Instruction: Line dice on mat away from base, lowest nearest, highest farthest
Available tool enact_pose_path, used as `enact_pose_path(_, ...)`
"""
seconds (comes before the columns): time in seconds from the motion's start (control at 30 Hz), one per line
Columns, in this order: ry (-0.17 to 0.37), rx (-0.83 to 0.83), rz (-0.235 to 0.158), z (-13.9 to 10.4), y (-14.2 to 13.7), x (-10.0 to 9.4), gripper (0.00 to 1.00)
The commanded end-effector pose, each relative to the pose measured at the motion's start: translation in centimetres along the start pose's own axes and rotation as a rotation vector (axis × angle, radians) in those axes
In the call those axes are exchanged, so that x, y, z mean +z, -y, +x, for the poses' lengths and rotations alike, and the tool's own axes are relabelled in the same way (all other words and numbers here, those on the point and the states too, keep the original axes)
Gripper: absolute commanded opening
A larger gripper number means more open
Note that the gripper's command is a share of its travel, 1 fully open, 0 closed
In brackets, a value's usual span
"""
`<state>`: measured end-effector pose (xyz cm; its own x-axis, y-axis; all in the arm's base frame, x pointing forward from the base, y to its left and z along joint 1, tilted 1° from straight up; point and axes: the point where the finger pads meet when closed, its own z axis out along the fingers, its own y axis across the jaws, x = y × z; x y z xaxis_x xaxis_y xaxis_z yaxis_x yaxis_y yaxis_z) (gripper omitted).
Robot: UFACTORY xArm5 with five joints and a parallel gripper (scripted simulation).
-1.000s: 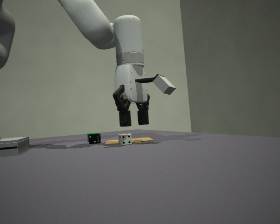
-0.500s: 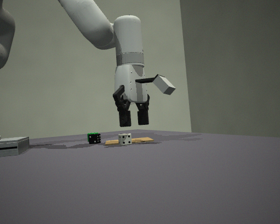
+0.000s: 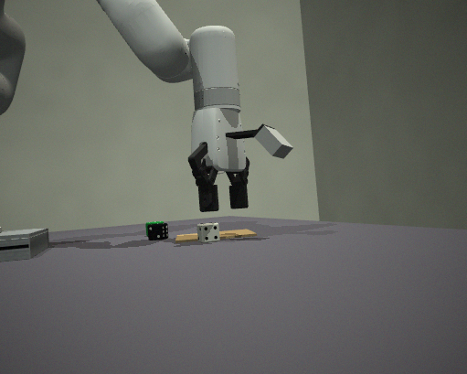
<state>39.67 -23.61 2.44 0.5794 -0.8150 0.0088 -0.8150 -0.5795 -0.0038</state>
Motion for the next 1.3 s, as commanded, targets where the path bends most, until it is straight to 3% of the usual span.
enact_pose_path(0.0,-0.003,0.0,0.002,0.1,0.1,-0.1,1.0)
enact_pose_path(0.37,-0.003,0.0,0.002,-2.4,1.2,-0.1,1.0)
enact_pose_path(0.87,-0.002,0.0,0.006,-13.7,6.1,-0.1,1.0)
enact_pose_path(1.27,-0.002,0.0,0.007,-16.3,7.3,-0.1,1.0)
